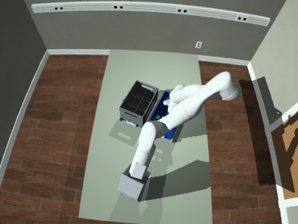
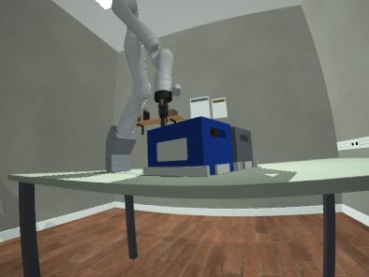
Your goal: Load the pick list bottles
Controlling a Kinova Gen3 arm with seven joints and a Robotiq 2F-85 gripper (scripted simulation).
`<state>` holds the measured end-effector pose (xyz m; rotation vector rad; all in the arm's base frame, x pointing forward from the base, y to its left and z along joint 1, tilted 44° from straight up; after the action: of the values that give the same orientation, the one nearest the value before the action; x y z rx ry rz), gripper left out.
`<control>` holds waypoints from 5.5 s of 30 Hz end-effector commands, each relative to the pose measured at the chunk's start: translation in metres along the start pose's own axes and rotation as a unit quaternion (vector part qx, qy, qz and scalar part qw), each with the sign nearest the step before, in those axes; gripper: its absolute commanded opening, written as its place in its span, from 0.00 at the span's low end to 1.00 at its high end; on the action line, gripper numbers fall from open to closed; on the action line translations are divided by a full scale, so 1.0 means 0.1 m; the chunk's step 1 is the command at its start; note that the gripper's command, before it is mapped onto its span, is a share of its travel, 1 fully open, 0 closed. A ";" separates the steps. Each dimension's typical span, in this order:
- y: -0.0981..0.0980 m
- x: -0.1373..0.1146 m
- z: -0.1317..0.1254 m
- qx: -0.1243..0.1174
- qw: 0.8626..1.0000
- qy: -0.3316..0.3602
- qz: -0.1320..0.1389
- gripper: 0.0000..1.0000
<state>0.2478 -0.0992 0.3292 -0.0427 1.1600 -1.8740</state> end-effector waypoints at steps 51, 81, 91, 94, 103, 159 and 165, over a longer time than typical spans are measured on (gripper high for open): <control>0.34 0.00 0.00 0.002 1.000 0.000 0.001 0.48; 0.34 0.00 0.00 0.002 1.000 0.000 0.001 0.40; 0.34 0.00 0.00 0.002 1.000 0.000 0.001 0.37; 0.34 0.00 0.00 0.002 1.000 0.000 0.001 0.37; 0.34 0.00 0.00 0.002 1.000 0.000 0.001 0.37; -0.34 0.00 -0.01 0.003 1.000 0.000 0.001 0.10; -0.44 0.00 -0.01 0.003 1.000 0.000 0.001 0.10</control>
<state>0.2211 -0.0929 0.3571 -0.0382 1.1548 -1.8748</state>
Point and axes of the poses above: the point where the finger pads meet when closed, its own y axis out along the fingers, its own z axis across the jaws, x = y × z, the point moved 10 cm from there along -y, back along the fingers, and after that the axes turned 10 degrees about -y, right-handed, at the moved point
